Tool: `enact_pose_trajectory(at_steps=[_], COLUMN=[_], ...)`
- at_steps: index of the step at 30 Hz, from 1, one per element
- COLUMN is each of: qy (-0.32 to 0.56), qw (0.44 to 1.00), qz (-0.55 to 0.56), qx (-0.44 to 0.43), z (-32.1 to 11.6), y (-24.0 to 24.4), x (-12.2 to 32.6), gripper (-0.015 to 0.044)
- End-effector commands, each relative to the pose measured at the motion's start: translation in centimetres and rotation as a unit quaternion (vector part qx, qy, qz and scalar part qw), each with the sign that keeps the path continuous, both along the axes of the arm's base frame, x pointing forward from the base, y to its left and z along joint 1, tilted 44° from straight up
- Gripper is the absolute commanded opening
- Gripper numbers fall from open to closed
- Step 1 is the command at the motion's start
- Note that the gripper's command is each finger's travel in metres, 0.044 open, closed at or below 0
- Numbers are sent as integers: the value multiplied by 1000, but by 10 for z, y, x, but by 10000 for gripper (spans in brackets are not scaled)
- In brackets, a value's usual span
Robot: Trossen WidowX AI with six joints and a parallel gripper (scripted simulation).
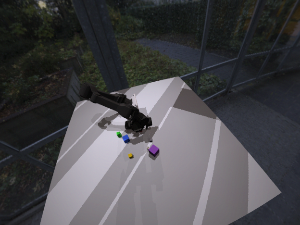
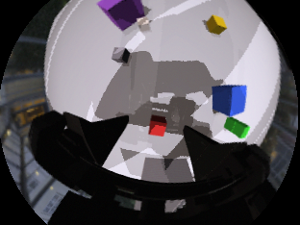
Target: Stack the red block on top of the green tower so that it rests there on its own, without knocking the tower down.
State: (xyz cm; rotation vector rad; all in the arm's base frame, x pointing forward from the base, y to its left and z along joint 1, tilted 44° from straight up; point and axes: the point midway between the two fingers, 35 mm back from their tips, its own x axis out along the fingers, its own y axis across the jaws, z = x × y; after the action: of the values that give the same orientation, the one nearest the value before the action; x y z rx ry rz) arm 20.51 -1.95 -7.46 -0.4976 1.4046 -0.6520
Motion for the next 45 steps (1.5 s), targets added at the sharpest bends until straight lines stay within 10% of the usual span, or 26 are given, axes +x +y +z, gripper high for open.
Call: enact_pose_trajectory(at_steps=[1,17,30,45], qy=[7,7,7,7], qw=[1000,1000,1000,1000], qz=[1,1,1,1], qx=[-5,-5,-5,-4], z=[-5,-4,-4,9], y=[-5,-5,-5,9], x=[-4,-4,-4,-3], gripper=[440,440,99,0])
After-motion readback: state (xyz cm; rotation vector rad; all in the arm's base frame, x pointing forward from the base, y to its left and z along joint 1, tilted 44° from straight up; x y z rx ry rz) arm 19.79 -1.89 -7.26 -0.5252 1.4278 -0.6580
